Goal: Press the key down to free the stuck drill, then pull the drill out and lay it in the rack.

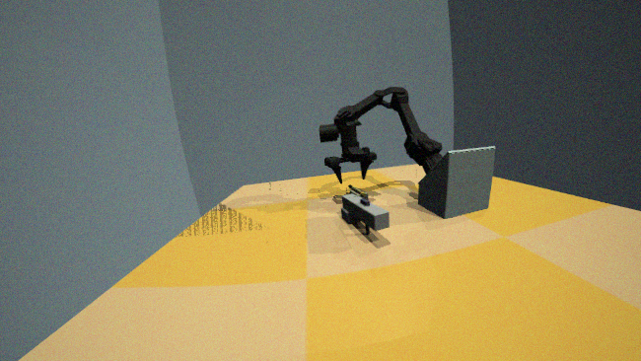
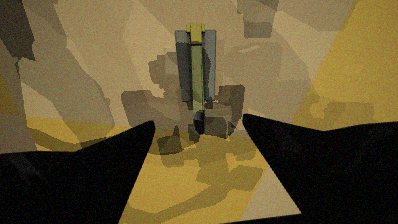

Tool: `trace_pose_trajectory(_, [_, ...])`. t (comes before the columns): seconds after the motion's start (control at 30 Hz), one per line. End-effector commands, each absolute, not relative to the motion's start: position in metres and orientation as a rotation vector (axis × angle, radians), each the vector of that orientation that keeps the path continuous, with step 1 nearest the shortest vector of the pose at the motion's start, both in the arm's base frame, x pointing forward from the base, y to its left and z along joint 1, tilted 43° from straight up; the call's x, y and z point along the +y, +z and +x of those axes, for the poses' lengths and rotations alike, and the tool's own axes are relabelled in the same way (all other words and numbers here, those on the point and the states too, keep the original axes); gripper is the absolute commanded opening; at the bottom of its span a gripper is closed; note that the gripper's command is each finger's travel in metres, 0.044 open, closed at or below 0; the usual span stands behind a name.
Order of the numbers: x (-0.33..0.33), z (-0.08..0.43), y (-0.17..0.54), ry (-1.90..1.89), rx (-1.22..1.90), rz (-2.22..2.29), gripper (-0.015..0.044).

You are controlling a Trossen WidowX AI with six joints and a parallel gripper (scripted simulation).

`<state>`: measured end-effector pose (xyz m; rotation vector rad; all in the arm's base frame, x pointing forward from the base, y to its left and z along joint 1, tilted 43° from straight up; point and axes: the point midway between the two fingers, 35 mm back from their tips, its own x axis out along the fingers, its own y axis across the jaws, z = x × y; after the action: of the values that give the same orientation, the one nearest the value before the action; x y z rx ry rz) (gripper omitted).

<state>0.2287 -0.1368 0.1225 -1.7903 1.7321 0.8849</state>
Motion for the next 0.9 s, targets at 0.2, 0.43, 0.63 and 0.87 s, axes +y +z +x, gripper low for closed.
trace_pose_trajectory(0.2, [-0.107, 0.244, 0.117, 0.907, 1.670, -1.777, 0.0440])
trace_pose_trajectory(0.43, [-0.063, 0.300, 0.086, 0.723, 1.515, -1.602, 0.0440])
trace_pose_trajectory(0.63, [0.009, 0.356, 0.043, 0.583, 1.346, -1.334, 0.0440])
trace_pose_trajectory(0.87, [0.086, 0.391, -0.001, 0.526, 1.232, -1.045, 0.0440])
